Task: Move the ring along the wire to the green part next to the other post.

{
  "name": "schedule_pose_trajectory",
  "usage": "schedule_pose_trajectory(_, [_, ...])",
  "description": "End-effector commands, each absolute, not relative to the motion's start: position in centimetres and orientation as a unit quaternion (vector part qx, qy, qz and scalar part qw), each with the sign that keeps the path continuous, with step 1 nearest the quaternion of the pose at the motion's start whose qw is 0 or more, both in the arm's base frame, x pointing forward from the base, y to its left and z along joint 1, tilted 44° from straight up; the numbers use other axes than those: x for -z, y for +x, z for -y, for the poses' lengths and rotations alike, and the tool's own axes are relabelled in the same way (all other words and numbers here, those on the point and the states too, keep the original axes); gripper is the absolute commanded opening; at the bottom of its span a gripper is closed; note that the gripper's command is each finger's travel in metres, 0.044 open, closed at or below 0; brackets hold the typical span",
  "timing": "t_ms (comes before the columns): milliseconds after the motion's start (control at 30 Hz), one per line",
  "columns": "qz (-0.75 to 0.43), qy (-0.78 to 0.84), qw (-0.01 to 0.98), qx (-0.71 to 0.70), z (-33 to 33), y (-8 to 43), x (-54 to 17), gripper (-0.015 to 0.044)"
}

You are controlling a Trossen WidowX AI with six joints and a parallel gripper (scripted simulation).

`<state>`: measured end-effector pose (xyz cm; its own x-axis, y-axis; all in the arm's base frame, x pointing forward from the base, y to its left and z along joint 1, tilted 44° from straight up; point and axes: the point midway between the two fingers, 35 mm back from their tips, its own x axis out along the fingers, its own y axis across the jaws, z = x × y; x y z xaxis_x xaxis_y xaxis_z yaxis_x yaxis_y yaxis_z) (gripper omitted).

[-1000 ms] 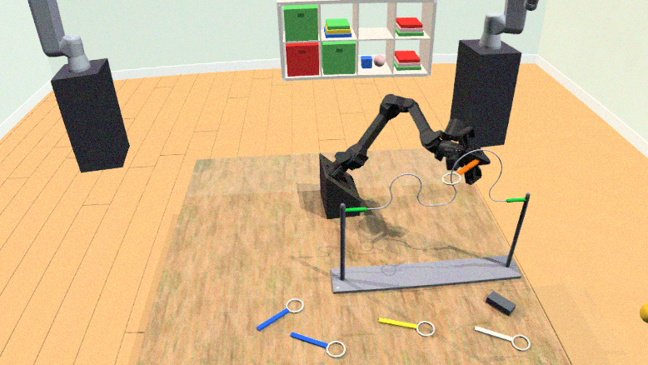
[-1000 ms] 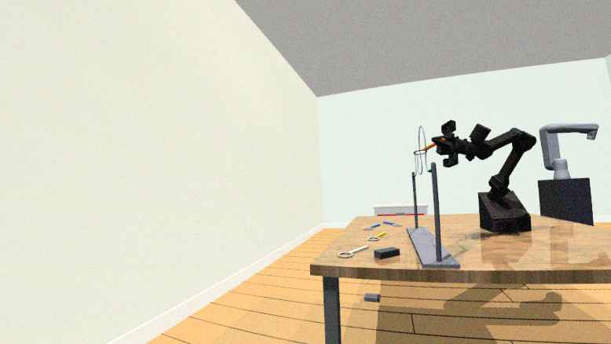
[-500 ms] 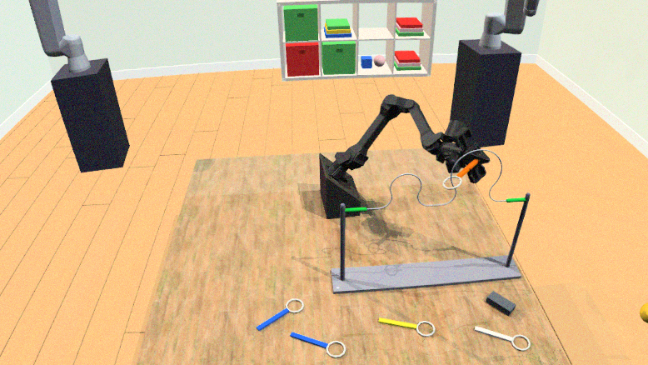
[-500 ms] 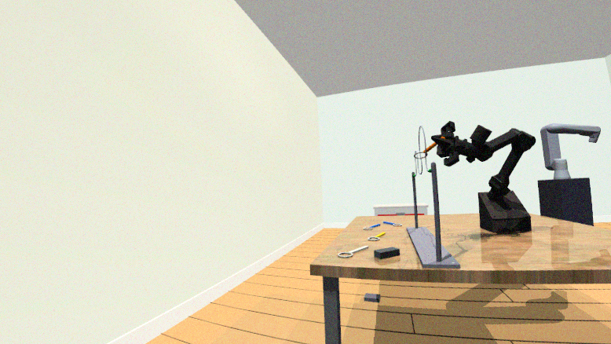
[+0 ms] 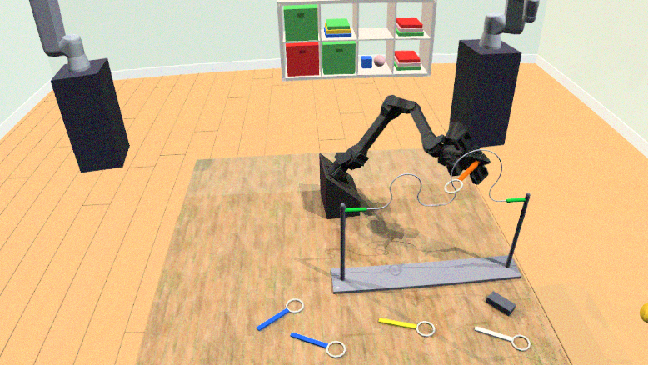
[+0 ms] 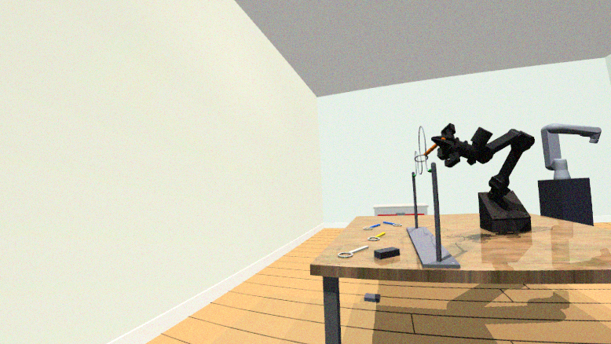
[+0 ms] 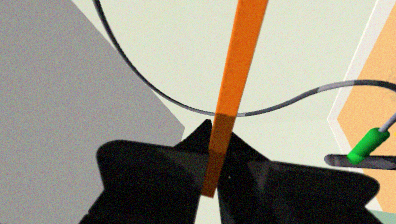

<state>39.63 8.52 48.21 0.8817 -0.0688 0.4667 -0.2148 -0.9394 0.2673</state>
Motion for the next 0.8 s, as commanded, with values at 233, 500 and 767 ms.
schedule_pose_trajectory(233, [0.067,0.951,0.194,-0.23,-10.3,40.0,-47.7,-0.015])
schedule_pose_trajectory(500, [0.046,0.937,0.261,-0.227,-12.5,40.2,-46.6,-0.015])
schedule_pose_trajectory(767, [0.022,0.915,0.335,-0.221,-14.6,40.4,-45.1,-0.015])
